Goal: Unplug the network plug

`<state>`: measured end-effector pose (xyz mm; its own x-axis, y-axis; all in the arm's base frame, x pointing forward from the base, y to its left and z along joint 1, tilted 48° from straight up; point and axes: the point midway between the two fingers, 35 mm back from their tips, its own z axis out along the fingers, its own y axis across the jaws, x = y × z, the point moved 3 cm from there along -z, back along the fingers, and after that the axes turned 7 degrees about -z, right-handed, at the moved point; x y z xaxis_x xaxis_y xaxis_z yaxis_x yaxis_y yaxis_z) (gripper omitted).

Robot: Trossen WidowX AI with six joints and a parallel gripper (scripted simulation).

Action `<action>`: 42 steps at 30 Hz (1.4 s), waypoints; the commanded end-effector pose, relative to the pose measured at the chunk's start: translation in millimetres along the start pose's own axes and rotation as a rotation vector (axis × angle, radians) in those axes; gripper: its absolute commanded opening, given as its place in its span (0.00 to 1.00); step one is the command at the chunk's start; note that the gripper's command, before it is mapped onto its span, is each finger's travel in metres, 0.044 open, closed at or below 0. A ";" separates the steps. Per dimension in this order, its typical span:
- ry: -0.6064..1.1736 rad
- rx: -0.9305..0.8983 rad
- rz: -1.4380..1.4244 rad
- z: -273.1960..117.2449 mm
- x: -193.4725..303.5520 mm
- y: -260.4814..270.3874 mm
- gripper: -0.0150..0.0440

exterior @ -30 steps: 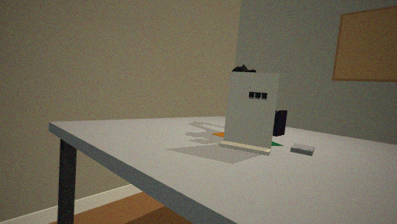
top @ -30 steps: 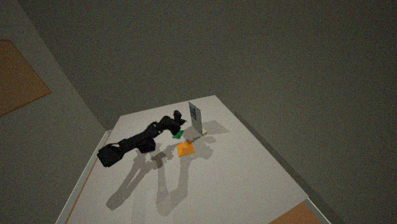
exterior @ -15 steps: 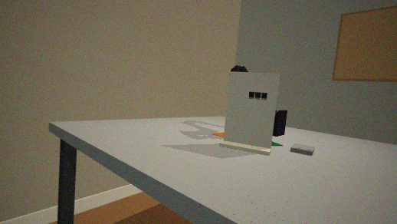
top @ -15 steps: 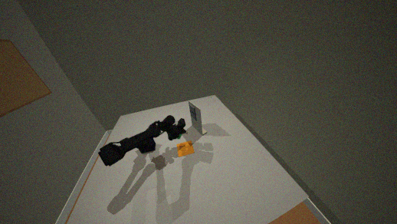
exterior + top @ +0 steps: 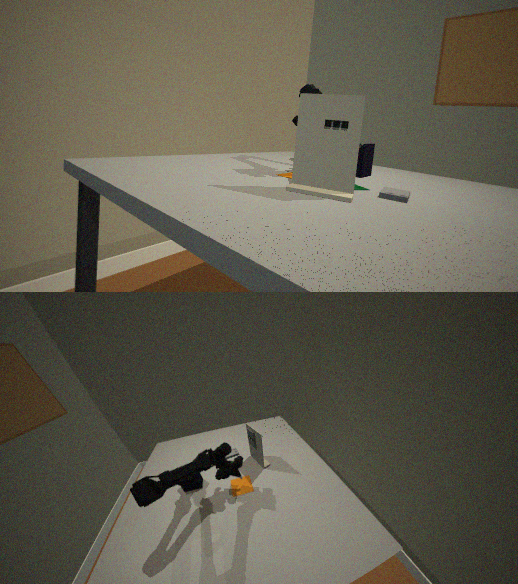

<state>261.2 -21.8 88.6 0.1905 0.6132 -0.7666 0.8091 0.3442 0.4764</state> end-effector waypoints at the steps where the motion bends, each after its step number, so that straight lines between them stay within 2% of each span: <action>1: -0.023 0.009 0.012 0.3 -3.1 -0.1 0.25; 42: -0.018 0.015 0.013 35.4 2.1 -22.1 0.25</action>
<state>264.7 -51.0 64.3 0.2194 0.6043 -0.7660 0.8117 0.3225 0.4869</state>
